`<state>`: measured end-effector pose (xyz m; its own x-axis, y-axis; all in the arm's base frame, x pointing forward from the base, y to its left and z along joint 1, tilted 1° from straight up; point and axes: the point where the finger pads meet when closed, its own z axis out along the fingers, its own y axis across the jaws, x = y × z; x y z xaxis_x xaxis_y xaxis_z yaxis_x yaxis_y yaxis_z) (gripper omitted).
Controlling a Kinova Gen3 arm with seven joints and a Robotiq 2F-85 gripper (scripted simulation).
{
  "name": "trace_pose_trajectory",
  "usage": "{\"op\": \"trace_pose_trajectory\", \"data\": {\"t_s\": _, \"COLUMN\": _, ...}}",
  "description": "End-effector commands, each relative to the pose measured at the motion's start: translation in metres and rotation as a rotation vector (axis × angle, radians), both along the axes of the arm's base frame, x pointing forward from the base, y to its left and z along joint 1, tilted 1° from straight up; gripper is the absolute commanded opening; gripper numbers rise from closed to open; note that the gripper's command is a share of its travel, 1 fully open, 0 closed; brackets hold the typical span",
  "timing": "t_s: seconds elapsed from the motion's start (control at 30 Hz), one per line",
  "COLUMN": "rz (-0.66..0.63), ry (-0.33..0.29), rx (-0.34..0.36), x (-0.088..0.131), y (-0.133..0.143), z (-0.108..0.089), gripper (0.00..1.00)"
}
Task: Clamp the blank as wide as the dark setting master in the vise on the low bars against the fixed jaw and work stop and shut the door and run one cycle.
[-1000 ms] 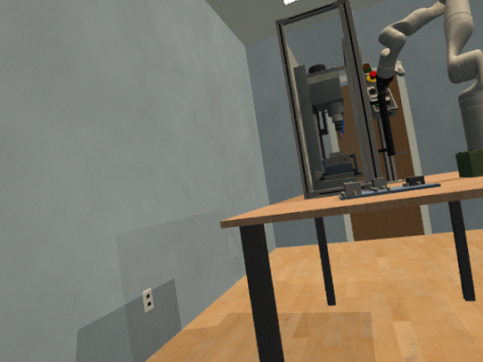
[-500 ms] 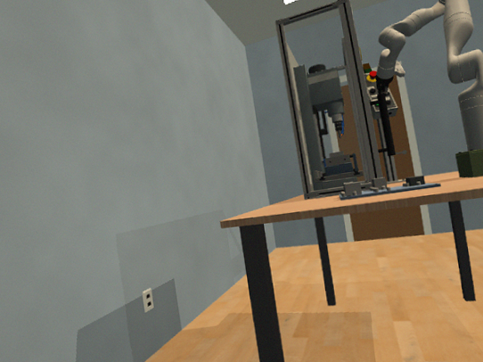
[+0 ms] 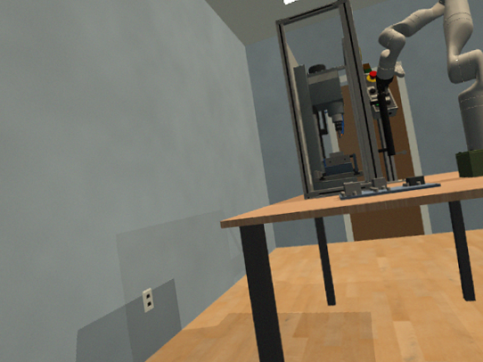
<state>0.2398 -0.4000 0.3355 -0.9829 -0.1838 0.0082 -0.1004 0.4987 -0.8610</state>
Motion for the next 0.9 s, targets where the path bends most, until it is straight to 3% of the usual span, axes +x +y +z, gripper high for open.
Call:
{"op": "trace_pose_trajectory", "data": {"t_s": 0.0, "rz": 0.006, "ry": -0.011, "rx": 0.002, "x": 0.0042, "y": -0.0009, "z": -0.0008, "gripper": 0.1}}
{"op": "trace_pose_trajectory", "data": {"t_s": 0.87, "rz": 0.006, "ry": -0.011, "rx": 0.002, "x": 0.0047, "y": -0.0037, "z": -0.0025, "gripper": 0.1}}
